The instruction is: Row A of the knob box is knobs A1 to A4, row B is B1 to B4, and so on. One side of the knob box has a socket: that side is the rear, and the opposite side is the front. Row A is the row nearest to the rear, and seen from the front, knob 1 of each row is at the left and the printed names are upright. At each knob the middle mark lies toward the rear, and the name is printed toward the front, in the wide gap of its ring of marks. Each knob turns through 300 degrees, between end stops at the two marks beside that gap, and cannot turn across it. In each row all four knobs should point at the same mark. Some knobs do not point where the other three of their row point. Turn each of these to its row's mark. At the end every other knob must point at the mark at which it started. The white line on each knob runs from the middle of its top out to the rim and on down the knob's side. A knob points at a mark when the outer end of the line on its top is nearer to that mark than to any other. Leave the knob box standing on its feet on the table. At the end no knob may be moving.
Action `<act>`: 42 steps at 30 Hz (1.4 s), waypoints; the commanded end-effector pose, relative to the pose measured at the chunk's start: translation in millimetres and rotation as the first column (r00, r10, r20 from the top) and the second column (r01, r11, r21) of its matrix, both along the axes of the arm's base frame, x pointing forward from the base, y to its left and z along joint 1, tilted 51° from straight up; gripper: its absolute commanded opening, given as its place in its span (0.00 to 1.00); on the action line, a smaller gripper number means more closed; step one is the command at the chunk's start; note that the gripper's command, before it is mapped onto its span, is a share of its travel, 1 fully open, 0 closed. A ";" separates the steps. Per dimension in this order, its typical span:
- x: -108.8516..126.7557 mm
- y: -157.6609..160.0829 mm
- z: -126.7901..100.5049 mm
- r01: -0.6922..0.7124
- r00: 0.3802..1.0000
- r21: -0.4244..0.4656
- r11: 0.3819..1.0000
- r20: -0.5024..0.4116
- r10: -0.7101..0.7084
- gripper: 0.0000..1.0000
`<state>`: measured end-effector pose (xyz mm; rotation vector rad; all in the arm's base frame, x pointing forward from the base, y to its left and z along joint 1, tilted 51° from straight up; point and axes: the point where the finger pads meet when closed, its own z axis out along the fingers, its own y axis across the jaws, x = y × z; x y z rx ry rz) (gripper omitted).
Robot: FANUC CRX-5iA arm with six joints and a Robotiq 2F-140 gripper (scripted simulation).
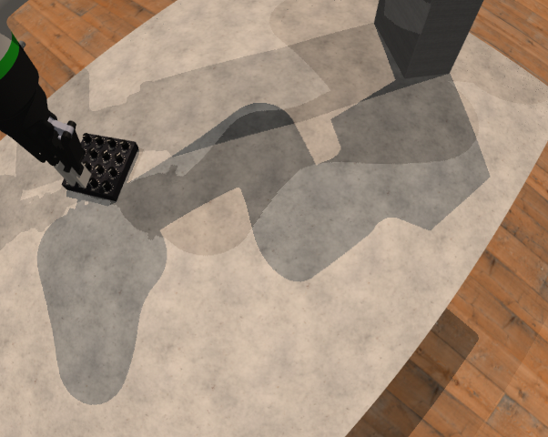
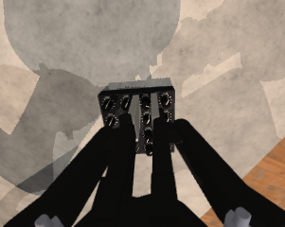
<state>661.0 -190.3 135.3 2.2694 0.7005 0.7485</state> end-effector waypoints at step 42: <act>0.0 0.1 0.1 -0.013 1.000 -0.013 1.000 -0.008 0.012 0.05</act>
